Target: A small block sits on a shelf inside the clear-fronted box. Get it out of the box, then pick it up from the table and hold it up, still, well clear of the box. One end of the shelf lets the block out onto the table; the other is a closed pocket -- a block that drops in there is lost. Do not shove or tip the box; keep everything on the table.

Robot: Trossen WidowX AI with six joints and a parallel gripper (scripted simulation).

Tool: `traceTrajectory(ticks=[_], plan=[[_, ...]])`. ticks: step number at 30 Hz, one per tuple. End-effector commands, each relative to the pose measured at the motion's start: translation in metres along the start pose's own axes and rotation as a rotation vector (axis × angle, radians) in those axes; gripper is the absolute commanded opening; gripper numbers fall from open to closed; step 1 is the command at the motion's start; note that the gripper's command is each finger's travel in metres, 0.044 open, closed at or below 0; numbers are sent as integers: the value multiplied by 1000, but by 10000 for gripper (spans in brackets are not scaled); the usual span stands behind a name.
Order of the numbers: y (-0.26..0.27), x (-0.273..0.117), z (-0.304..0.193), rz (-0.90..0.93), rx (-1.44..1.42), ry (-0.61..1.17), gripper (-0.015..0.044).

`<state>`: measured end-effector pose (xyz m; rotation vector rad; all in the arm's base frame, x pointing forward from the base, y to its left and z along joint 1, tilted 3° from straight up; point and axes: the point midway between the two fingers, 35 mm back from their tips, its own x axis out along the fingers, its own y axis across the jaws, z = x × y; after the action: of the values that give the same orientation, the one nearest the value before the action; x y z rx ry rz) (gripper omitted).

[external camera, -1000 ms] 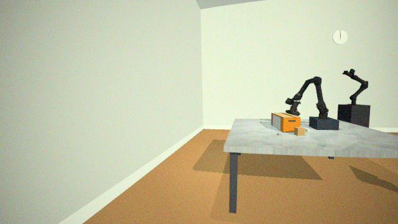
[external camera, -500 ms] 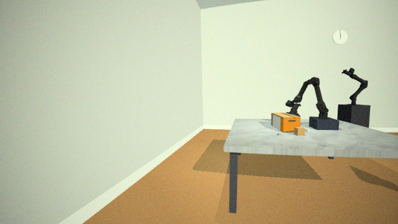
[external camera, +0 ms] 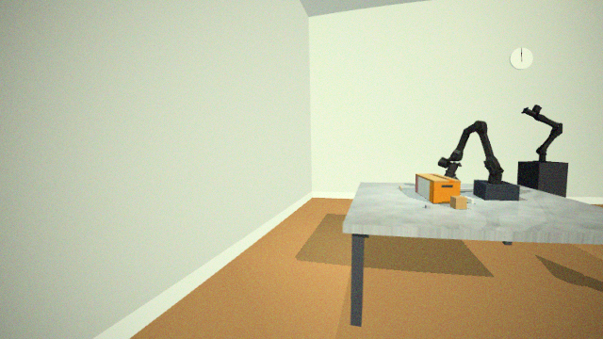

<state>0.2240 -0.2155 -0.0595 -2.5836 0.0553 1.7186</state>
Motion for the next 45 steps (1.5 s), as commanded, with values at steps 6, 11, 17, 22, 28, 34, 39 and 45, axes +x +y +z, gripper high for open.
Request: traceTrajectory(ticks=[6,11,17,22,28,34,39,45], plan=[[-1,0,-1,1,-27,2,55],[1,-20,-12,2,-25,1,0],[1,-49,-23,0,-5,1,0],[0,-56,-25,-1,0,1,0],[-5,-71,-31,38,77,-6,0],[-14,-91,-37,92,182,-6,0],[-22,-107,-41,137,270,2,0],[-31,-126,-43,189,378,22,0]])
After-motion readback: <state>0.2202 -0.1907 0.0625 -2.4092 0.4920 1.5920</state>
